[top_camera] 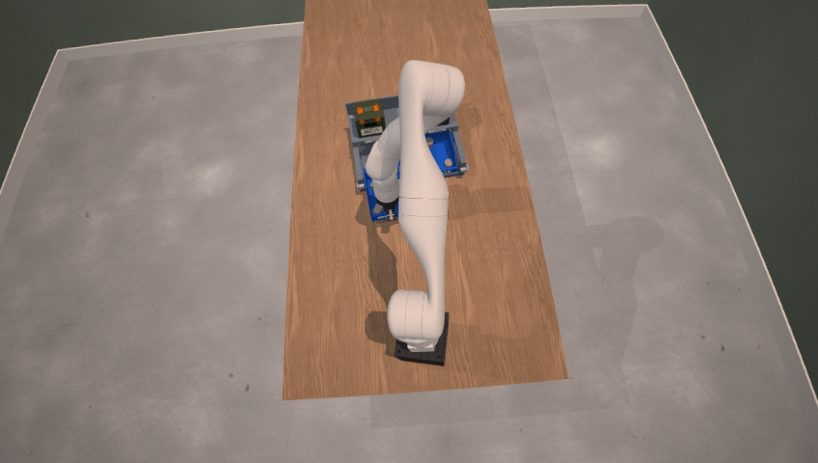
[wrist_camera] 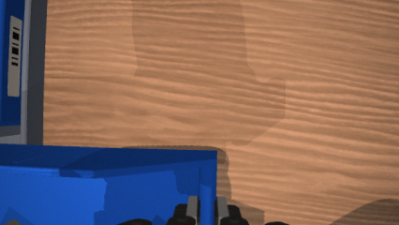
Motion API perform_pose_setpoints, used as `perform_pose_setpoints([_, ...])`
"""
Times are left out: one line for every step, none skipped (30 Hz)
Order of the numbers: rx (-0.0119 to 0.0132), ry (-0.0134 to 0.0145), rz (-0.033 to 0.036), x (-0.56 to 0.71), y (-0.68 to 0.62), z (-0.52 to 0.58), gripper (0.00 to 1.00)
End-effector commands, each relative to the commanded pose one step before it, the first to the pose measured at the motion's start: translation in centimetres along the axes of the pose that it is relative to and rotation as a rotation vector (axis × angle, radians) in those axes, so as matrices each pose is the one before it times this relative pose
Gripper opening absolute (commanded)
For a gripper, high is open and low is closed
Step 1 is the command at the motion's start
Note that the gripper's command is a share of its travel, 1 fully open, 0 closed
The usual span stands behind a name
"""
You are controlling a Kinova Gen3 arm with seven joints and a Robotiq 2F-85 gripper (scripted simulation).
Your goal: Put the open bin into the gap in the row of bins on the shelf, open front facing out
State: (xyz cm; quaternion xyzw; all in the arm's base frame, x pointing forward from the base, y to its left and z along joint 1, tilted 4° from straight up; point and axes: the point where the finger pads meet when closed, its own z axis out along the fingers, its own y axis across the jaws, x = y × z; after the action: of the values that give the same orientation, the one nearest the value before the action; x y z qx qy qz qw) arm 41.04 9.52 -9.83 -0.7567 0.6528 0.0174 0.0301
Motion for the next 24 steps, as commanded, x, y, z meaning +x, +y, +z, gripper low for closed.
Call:
perform_pose_setpoints([-0.00022,-0.00043,-0.00065,-0.034,-0.464,-0.137,0.1])
perform_pose_setpoints([0.0,0.0,0.0,0.0,0.0,0.0,0.1])
perform_pose_setpoints([0.0,0.0,0.0,0.0,0.0,0.0,0.1])
perform_pose_setpoints([0.0,0.0,0.0,0.0,0.0,0.0,0.1])
perform_pose_setpoints([0.0,0.0,0.0,0.0,0.0,0.0,0.1])
perform_pose_setpoints([0.0,0.0,0.0,0.0,0.0,0.0,0.1])
perform_pose_setpoints([0.0,0.0,0.0,0.0,0.0,0.0,0.1])
perform_pose_setpoints([0.0,0.0,0.0,0.0,0.0,0.0,0.1])
perform_pose_setpoints([0.0,0.0,0.0,0.0,0.0,0.0,0.1])
perform_pose_setpoints([0.0,0.0,0.0,0.0,0.0,0.0,0.1])
perform_pose_setpoints([0.0,0.0,0.0,0.0,0.0,0.0,0.1])
perform_pose_setpoints([-0.00105,-0.00007,-0.00041,-0.016,-0.139,0.043,0.1])
perform_pose_setpoints([0.00027,0.00003,0.00011,0.003,-0.2,-0.001,0.1])
perform_pose_setpoints([0.00027,0.00003,0.00011,0.003,-0.2,-0.001,0.1])
perform_pose_setpoints([0.00027,0.00003,0.00011,0.003,-0.2,-0.001,0.1])
perform_pose_setpoints([0.00027,0.00003,0.00011,0.003,-0.2,-0.001,0.1])
perform_pose_setpoints([0.0,0.0,0.0,0.0,0.0,0.0,0.1])
perform_pose_setpoints([0.0,0.0,0.0,0.0,0.0,0.0,0.1])
perform_pose_setpoints([0.0,0.0,0.0,0.0,0.0,0.0,0.1])
perform_pose_setpoints([0.0,0.0,0.0,0.0,0.0,0.0,0.1])
perform_pose_setpoints([0.0,0.0,0.0,0.0,0.0,0.0,0.1])
perform_pose_setpoints([0.0,0.0,0.0,0.0,0.0,0.0,0.1])
perform_pose_setpoints([0.0,0.0,0.0,0.0,0.0,0.0,0.1])
perform_pose_setpoints([0.0,0.0,0.0,0.0,0.0,0.0,0.1])
